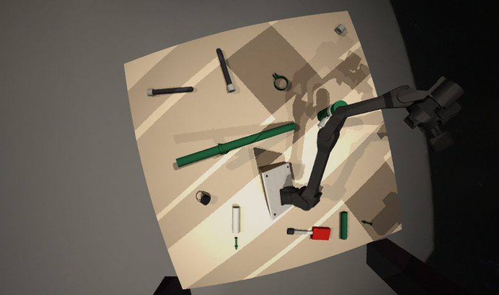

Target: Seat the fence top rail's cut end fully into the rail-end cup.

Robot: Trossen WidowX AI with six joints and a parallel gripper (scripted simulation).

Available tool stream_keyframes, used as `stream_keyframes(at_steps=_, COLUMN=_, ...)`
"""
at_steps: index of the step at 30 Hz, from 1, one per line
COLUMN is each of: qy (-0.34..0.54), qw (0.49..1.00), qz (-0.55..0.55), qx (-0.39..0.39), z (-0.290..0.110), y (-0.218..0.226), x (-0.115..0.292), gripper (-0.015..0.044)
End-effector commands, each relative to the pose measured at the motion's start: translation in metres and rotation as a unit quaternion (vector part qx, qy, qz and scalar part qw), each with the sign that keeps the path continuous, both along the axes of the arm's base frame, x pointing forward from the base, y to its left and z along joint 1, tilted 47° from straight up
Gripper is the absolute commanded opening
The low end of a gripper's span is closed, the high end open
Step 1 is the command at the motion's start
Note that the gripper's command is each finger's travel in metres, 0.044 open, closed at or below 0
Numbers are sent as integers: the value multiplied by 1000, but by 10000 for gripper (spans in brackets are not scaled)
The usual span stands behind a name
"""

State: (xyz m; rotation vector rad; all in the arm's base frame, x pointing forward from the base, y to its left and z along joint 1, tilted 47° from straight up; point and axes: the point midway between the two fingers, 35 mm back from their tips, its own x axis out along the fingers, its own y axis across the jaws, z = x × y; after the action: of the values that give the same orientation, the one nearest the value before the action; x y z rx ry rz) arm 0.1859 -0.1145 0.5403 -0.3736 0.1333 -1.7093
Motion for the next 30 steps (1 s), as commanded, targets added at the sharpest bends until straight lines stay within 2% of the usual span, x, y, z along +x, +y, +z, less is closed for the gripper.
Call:
stream_keyframes(at_steps=1, qy=-1, qw=1000, qz=1, qx=0, z=0, y=1, x=0, gripper=426)
stream_keyframes(at_steps=5, qy=-24, qw=999, qz=31, qx=-8, z=6, y=16, x=-11, gripper=440)
stream_keyframes(at_steps=14, qy=-130, qw=979, qz=156, qx=-9, z=20, y=50, x=-67, gripper=440)
stream_keyframes(at_steps=21, qy=-202, qw=949, qz=242, qx=26, z=17, y=39, x=-102, gripper=440)
stream_keyframes(at_steps=30, qy=-251, qw=913, qz=310, qx=81, z=4, y=10, x=-113, gripper=440)
